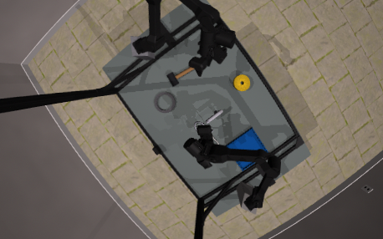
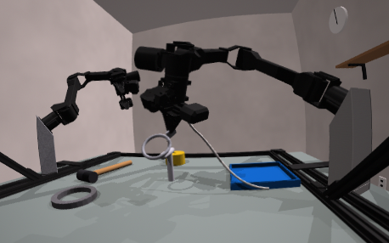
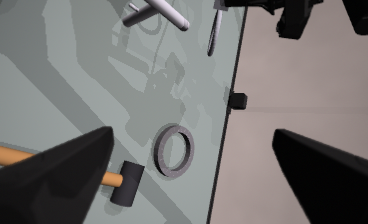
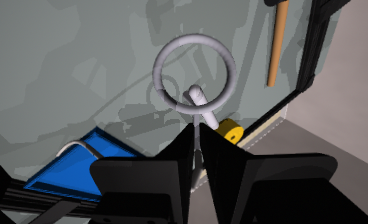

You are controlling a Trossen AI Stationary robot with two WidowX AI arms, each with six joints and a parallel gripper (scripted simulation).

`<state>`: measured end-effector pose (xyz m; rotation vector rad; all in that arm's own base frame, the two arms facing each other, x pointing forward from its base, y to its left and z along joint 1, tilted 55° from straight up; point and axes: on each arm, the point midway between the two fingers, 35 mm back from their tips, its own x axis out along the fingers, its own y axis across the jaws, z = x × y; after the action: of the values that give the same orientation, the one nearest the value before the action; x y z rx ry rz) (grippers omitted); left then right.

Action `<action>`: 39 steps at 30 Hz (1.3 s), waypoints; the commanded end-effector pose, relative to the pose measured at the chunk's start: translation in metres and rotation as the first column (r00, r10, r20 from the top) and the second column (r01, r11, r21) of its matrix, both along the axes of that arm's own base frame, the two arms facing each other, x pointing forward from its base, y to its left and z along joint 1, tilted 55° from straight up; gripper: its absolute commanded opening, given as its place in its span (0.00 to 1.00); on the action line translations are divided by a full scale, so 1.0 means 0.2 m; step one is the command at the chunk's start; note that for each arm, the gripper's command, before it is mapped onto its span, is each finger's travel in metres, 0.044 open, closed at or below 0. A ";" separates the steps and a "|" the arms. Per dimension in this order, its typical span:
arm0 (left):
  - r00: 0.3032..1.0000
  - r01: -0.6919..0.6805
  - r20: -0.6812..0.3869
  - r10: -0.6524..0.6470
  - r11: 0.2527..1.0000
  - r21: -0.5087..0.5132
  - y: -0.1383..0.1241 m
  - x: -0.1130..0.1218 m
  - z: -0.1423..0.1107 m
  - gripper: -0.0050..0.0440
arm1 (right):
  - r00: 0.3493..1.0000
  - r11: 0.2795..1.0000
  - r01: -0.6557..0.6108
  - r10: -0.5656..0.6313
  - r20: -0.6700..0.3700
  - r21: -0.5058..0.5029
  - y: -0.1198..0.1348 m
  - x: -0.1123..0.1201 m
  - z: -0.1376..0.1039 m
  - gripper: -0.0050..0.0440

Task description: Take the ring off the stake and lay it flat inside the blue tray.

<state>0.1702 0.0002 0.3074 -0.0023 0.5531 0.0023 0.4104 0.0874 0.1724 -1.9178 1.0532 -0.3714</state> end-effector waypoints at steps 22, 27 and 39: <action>1.000 0.003 -0.001 -0.003 1.000 0.002 0.00 0.00 0.00 0.92 | 1.000 1.000 0.005 -0.005 0.009 -0.001 0.07 -0.08 0.07 0.10; 1.000 0.003 -0.001 -0.003 1.000 0.002 0.00 0.00 0.00 0.92 | 1.000 1.000 0.004 -0.004 0.007 0.002 0.07 -0.11 0.04 0.10; 1.000 0.003 -0.001 -0.003 1.000 0.002 0.00 0.00 0.00 0.92 | 1.000 1.000 0.002 -0.002 0.004 0.006 0.07 -0.17 -0.02 0.10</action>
<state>0.1702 0.0002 0.3074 -0.0023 0.5530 0.0023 0.3809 0.1016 0.1751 -1.9069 1.0415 -0.3752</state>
